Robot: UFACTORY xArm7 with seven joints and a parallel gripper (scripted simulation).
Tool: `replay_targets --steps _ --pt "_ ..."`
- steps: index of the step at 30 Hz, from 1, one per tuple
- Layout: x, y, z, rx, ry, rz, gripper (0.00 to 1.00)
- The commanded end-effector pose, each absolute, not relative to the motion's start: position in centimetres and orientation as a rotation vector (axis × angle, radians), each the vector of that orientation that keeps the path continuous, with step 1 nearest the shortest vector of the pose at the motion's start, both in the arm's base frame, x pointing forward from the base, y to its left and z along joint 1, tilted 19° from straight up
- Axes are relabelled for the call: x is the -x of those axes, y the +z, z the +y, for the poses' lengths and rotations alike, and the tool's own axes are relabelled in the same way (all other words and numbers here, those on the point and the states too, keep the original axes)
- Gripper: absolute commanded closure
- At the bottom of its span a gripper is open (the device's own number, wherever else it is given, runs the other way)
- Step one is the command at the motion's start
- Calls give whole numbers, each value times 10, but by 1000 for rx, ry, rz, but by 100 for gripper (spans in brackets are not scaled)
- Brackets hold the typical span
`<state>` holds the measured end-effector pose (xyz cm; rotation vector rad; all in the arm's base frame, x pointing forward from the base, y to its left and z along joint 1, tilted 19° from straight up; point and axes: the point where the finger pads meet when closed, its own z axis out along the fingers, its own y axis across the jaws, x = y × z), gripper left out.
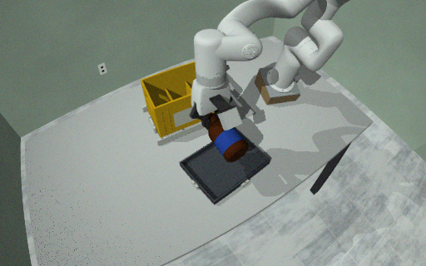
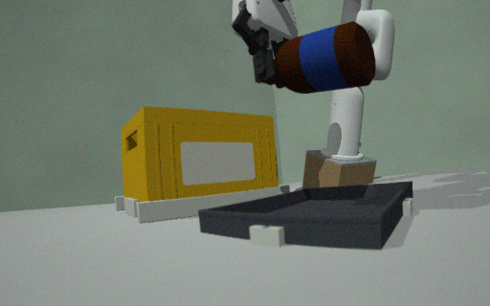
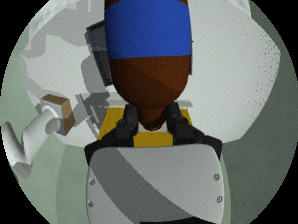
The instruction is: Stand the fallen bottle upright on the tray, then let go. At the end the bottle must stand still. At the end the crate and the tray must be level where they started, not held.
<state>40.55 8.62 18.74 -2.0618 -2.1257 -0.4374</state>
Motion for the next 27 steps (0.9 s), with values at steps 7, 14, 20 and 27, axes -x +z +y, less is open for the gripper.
replay_targets --steps 7,14,20,27 --pt "-406 193 85 2064 -443 -2126 100" --pt "-406 193 84 2064 -443 -2126 100" --pt "-406 194 84 2064 -443 -2126 100" --pt "-406 194 84 2064 -443 -2126 100"
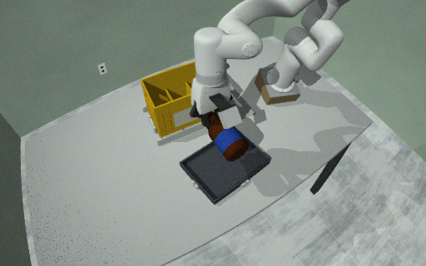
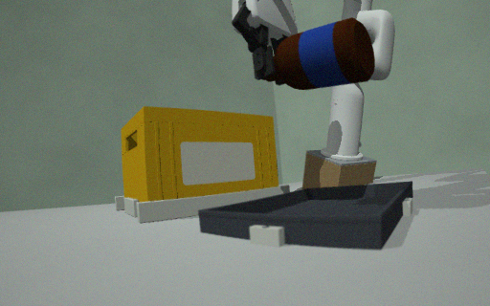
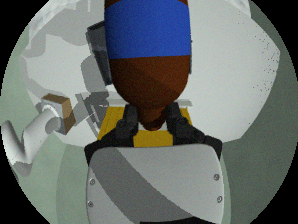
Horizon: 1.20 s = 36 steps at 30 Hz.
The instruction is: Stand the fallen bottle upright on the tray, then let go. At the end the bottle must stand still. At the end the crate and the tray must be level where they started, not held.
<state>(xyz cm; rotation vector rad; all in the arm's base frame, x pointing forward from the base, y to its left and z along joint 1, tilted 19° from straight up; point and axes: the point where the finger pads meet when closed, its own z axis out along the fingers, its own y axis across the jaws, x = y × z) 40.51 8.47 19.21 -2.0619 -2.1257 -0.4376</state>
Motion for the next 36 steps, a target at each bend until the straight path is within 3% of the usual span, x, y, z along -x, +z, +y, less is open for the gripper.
replay_targets --steps 1,36 --pt "-406 194 84 2064 -443 -2126 100" --pt "-406 194 84 1807 -472 -2391 100"
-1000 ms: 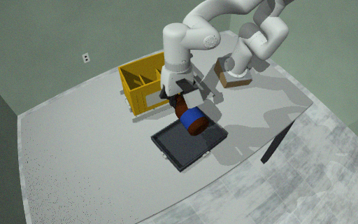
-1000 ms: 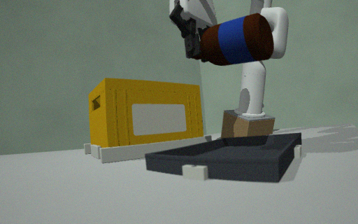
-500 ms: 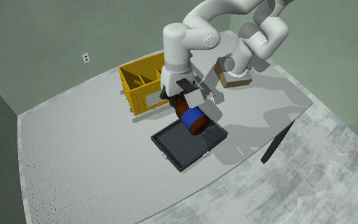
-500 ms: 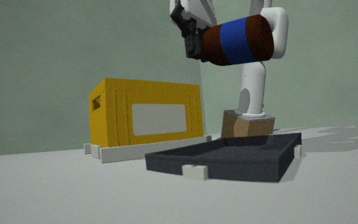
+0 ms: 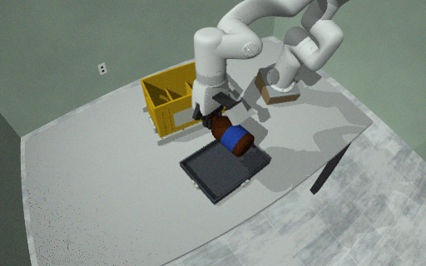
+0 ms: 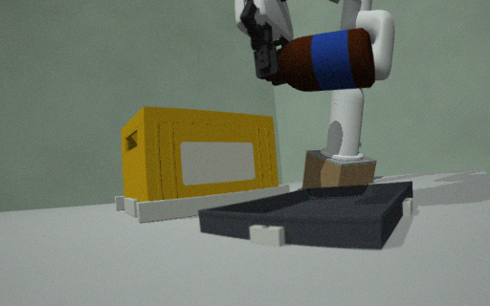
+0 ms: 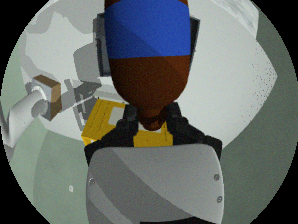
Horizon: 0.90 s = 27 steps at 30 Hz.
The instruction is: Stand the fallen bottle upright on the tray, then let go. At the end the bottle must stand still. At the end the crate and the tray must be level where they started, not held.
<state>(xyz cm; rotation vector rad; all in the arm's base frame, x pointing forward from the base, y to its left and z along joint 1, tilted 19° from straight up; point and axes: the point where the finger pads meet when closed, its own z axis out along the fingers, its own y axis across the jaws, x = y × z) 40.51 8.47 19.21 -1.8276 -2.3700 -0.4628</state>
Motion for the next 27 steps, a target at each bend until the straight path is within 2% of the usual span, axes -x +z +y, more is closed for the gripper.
replay_targets --steps 1,27 --pt "-406 194 84 1801 -472 -2397 100" --pt "-406 194 84 1758 -476 -2435 100"
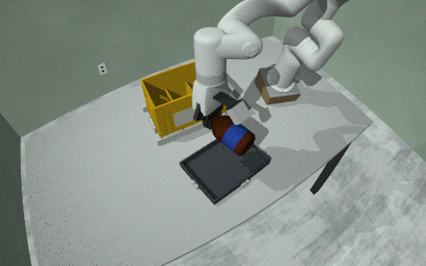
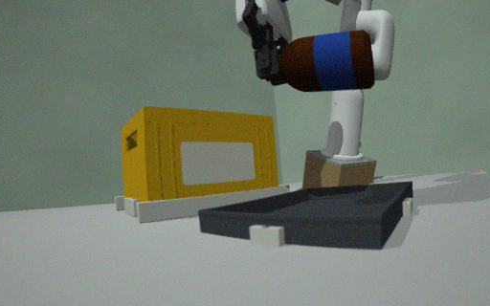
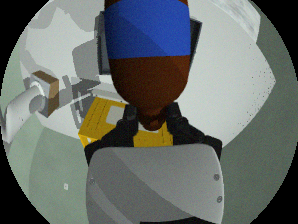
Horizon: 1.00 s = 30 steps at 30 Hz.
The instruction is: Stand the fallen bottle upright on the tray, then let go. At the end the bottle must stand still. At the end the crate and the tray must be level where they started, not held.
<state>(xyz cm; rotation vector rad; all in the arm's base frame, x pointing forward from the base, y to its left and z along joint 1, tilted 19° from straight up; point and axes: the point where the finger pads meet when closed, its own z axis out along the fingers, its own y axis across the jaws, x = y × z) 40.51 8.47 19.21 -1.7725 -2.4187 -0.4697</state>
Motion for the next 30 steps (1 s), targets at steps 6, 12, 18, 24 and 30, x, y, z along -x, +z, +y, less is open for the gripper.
replay_targets --steps 6,12,18,24,30 --pt "-406 194 84 1723 -479 -2466 100" --pt "-406 194 84 1667 -484 -2512 100" --pt "-406 194 84 1636 -486 -2537 100" --pt "-406 194 84 1633 -486 -2540 100" --pt "-406 194 84 1633 -486 -2540 100"
